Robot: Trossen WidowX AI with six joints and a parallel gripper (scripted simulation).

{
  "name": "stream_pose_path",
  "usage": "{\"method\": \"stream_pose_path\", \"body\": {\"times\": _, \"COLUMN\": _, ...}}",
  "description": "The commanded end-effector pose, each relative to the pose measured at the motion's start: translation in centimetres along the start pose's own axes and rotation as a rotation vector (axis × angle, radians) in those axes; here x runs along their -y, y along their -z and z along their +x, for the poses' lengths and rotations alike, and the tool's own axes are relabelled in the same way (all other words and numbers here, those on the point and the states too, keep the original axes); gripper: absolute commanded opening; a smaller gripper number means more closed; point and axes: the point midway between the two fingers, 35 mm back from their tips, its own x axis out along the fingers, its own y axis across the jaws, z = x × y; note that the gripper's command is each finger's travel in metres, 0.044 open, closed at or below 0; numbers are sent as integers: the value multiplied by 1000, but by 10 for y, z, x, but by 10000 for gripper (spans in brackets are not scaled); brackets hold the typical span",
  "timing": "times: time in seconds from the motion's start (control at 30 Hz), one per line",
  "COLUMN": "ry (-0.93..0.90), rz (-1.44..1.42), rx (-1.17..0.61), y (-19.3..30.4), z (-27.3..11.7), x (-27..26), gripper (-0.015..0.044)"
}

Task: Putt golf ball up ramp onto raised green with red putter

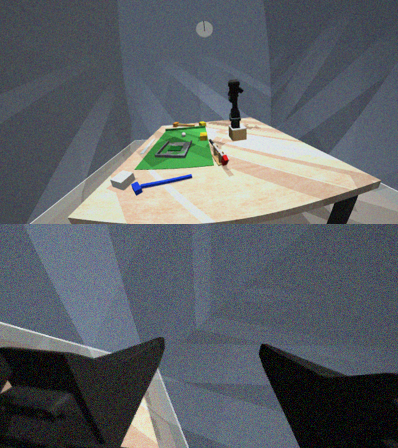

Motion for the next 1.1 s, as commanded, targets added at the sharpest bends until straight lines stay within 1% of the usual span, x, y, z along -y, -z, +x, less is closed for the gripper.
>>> {"method": "stream_pose_path", "body": {"times": 0.0, "ry": -9, "rz": -3, "rx": 3, "y": -2, "z": 0, "x": -2, "gripper": 426}}
{"method": "stream_pose_path", "body": {"times": 0.03, "ry": -35, "rz": -11, "rx": 14, "y": -6, "z": -2, "x": -10, "gripper": 440}}
{"method": "stream_pose_path", "body": {"times": 0.2, "ry": -285, "rz": -99, "rx": 125, "y": -49, "z": -27, "x": -78, "gripper": 440}}
{"method": "stream_pose_path", "body": {"times": 0.43, "ry": -620, "rz": -265, "rx": 314, "y": -98, "z": -96, "x": -162, "gripper": 440}}
{"method": "stream_pose_path", "body": {"times": 0.63, "ry": -866, "rz": -417, "rx": 488, "y": -121, "z": -171, "x": -213, "gripper": 440}}
{"method": "stream_pose_path", "body": {"times": 0.77, "ry": -1035, "rz": -503, "rx": 616, "y": -133, "z": -232, "x": -239, "gripper": 440}}
{"method": "stream_pose_path", "body": {"times": 0.93, "ry": -1231, "rz": -619, "rx": 778, "y": -136, "z": -311, "x": -258, "gripper": 440}}
{"method": "stream_pose_path", "body": {"times": 1.07, "ry": -1379, "rz": -712, "rx": 906, "y": -130, "z": -376, "x": -261, "gripper": 440}}
